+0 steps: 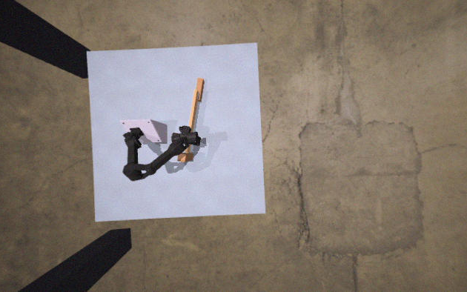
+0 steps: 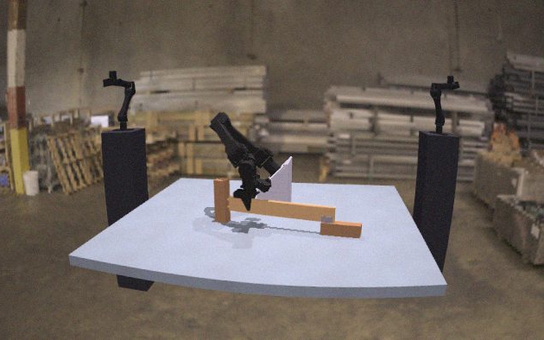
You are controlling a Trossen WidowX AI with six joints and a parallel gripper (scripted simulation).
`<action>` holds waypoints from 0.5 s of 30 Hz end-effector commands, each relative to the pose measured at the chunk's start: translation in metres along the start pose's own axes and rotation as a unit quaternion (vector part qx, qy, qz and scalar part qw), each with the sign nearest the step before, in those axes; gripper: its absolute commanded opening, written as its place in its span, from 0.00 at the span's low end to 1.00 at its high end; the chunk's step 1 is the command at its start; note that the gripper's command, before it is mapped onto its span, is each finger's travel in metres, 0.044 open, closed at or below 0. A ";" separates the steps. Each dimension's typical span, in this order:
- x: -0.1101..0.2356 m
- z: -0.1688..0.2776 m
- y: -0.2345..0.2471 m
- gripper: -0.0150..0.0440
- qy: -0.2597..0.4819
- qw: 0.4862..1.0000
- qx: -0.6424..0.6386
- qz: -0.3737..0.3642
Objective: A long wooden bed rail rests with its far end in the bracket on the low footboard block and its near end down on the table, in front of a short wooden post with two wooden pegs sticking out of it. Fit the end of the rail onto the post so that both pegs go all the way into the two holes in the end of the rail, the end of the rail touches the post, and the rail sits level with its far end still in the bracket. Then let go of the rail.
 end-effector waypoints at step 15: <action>0.000 0.008 0.001 0.25 0.003 1.000 0.001 0.000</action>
Point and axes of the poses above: the point midway between the two fingers, 35 mm back from their tips, its own x axis back along the fingers, its own y axis across the jaws, z = x × y, the point moved 3 cm from there along x, back along the fingers, and after that the axes turned 5 degrees about x, right-handed, at the moved point
